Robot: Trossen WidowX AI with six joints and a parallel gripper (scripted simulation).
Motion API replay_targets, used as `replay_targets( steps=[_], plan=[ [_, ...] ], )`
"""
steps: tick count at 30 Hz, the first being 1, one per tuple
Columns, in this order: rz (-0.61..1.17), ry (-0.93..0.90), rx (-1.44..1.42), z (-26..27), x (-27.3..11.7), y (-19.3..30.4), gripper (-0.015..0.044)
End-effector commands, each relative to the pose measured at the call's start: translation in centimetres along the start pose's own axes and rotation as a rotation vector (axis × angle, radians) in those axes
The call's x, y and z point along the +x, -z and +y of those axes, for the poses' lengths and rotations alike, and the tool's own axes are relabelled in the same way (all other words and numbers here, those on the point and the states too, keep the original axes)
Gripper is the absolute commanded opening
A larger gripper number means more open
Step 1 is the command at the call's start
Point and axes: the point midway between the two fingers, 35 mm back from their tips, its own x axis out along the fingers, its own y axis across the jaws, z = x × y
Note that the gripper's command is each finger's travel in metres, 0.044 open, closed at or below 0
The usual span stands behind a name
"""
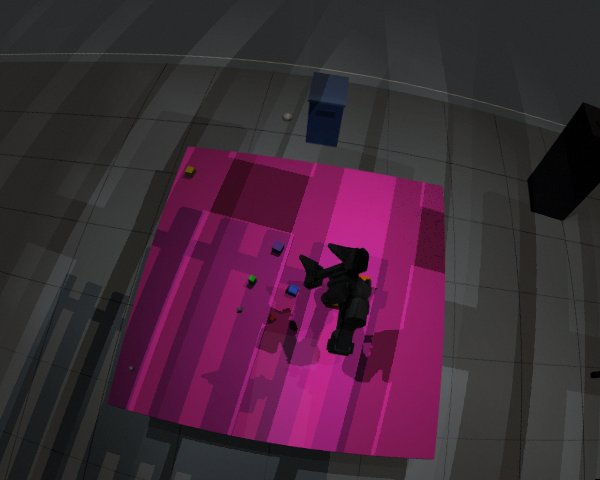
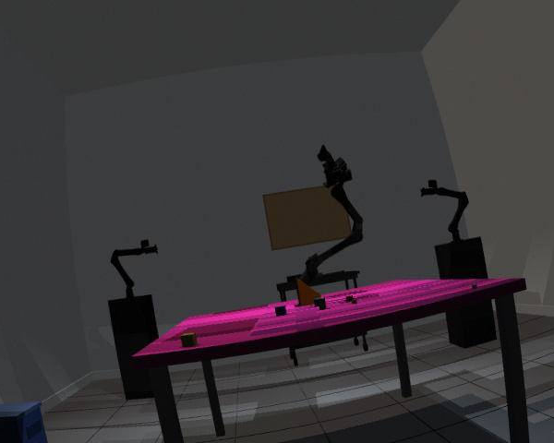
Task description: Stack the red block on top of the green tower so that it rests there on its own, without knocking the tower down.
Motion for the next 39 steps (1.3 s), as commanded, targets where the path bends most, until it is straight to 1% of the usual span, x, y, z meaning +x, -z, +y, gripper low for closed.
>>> replay_targets(
  steps=[1,11,18,22,30,39],
  plan=[
    [0.050,-0.076,0.177,2.4,1.8,3.0,0.0440],
    [0.224,-0.309,0.558,11.2,4.6,8.5,0.0440],
    [0.365,-0.440,0.760,18.1,5.1,10.7,0.0440],
    [0.434,-0.497,0.831,21.1,4.8,11.5,0.0440],
    [0.704,-0.694,1.022,30.6,2.2,13.7,0.0440],
    [1.069,-0.892,1.146,40.2,-3.7,14.8,0.0440]
  ],
)
